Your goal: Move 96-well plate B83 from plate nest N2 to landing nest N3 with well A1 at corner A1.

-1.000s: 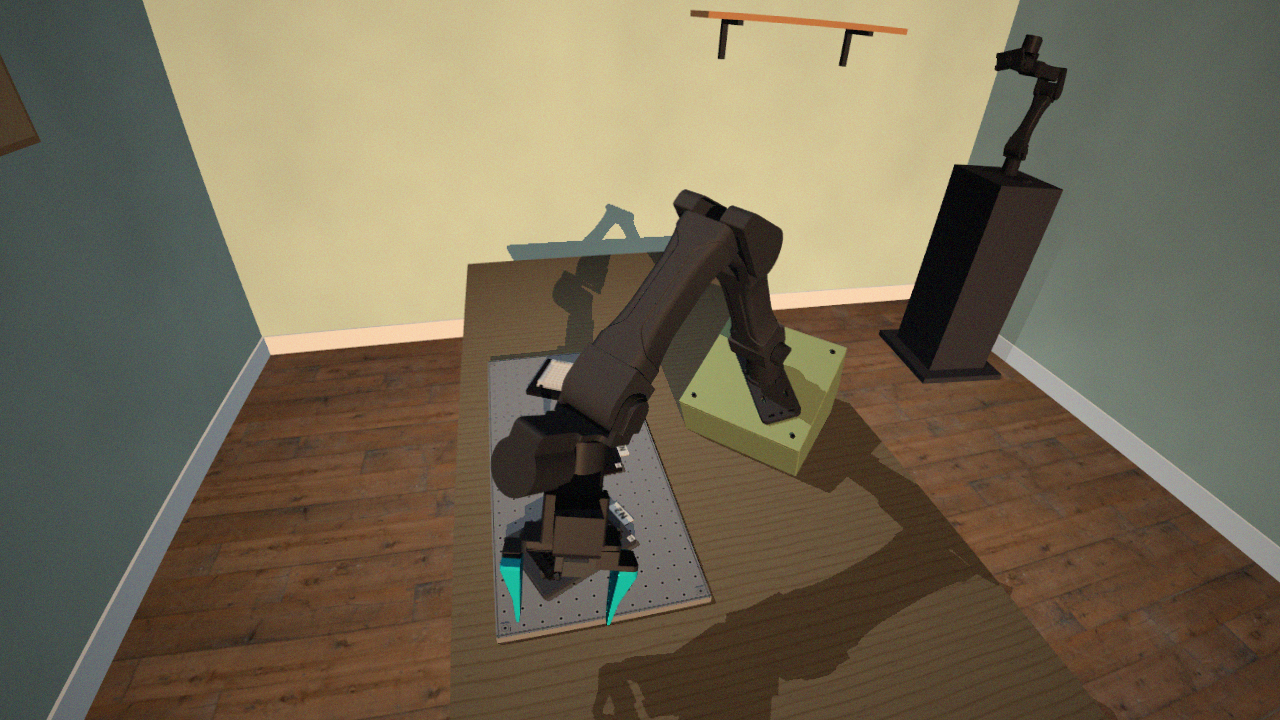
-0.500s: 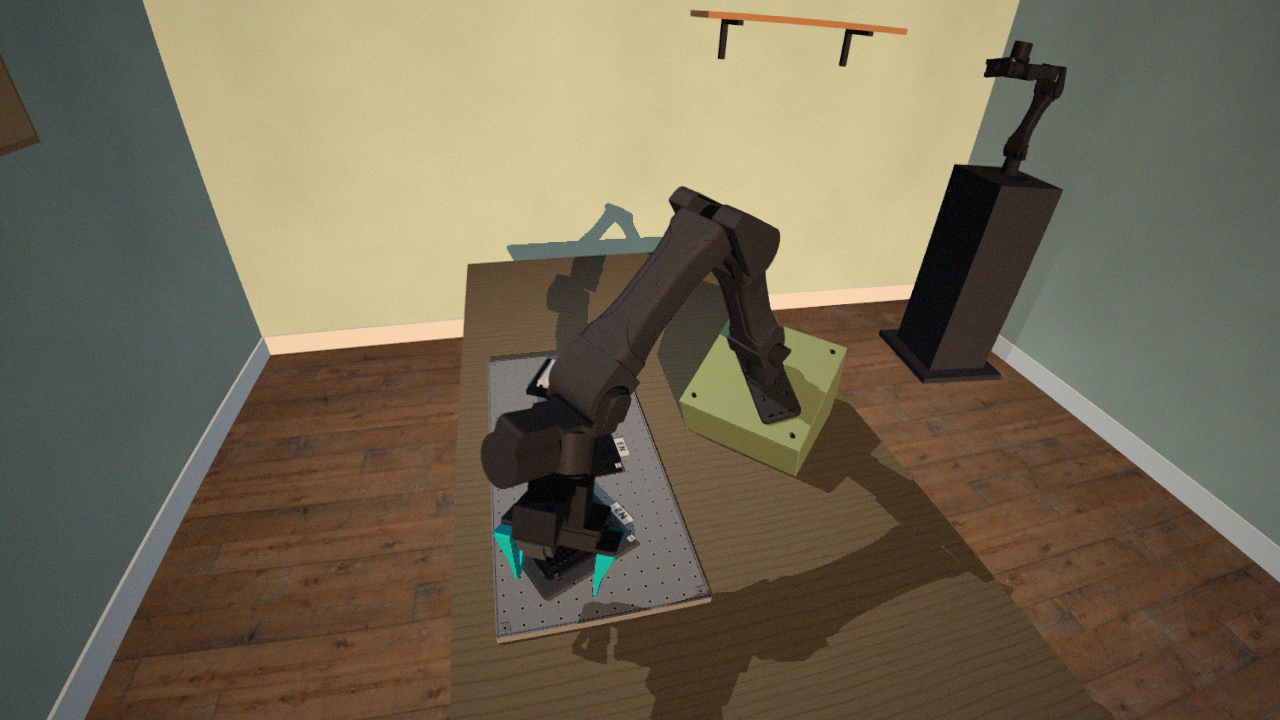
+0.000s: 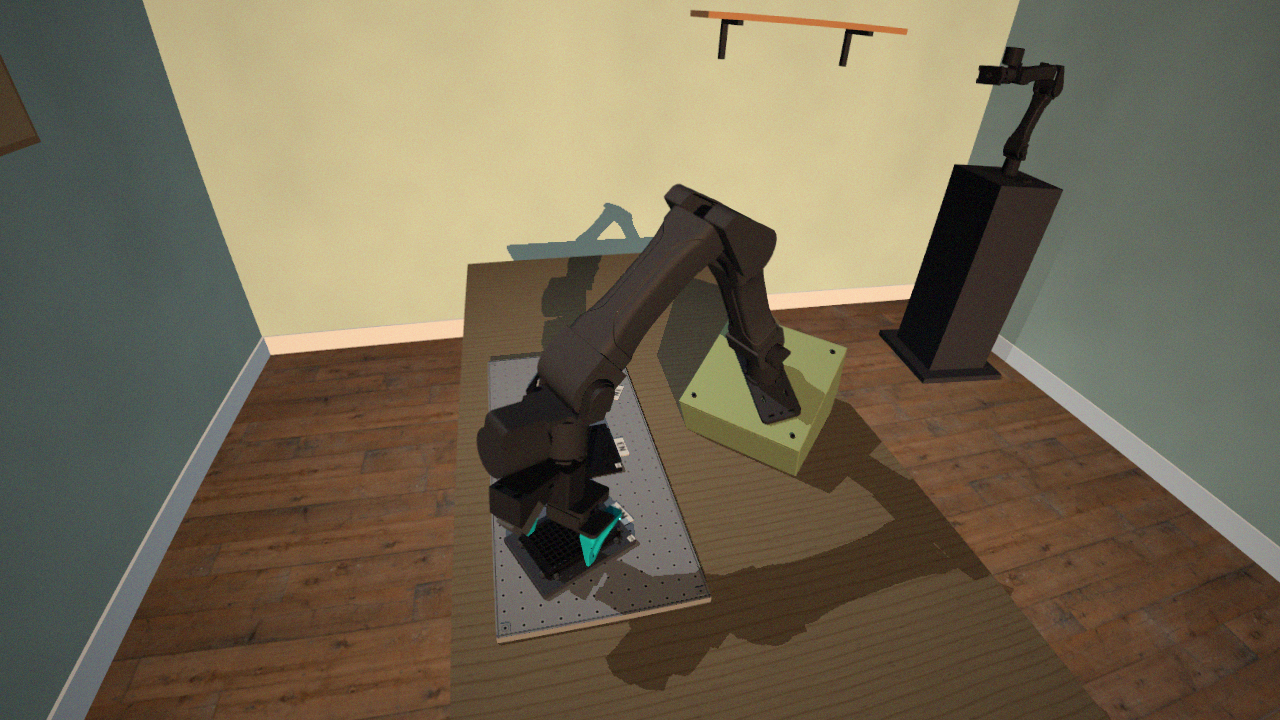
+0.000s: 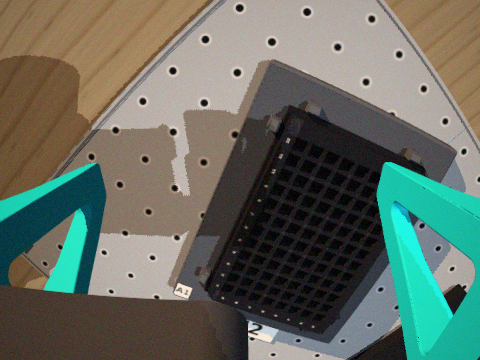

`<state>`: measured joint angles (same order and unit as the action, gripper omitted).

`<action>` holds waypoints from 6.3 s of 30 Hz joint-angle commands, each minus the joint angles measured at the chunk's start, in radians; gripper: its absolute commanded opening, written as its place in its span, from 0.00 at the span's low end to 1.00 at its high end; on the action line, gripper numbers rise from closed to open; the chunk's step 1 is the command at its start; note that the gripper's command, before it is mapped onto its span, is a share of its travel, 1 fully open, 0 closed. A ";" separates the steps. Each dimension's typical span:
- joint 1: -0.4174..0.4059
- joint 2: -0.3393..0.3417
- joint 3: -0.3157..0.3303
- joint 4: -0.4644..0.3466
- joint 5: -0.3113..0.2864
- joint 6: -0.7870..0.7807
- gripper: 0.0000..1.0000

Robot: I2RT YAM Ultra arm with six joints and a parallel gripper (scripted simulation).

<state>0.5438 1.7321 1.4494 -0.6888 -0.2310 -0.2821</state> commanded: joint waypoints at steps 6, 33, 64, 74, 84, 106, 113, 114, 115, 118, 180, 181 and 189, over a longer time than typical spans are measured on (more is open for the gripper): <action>-0.045 -0.011 0.007 -0.108 0.045 0.151 1.00; -0.100 -0.018 -0.022 -0.187 0.079 0.259 1.00; -0.081 0.067 -0.085 -0.037 0.086 0.277 1.00; -0.075 0.100 -0.099 0.011 0.089 0.283 1.00; -0.069 0.135 -0.110 0.057 0.091 0.288 1.00; -0.067 0.144 -0.112 0.069 0.091 0.289 0.00; -0.067 0.144 -0.112 0.069 0.091 0.289 0.00; -0.067 0.144 -0.112 0.069 0.091 0.289 0.00; -0.067 0.144 -0.112 0.069 0.091 0.289 0.00; -0.067 0.144 -0.112 0.069 0.091 0.289 0.00; -0.093 0.009 -0.048 -0.134 0.081 0.266 0.00; -0.094 0.006 -0.045 -0.140 0.081 0.265 0.00; -0.099 -0.017 -0.023 -0.185 0.079 0.259 0.00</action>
<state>0.4496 1.7355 1.4113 -0.8589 -0.1505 -0.0212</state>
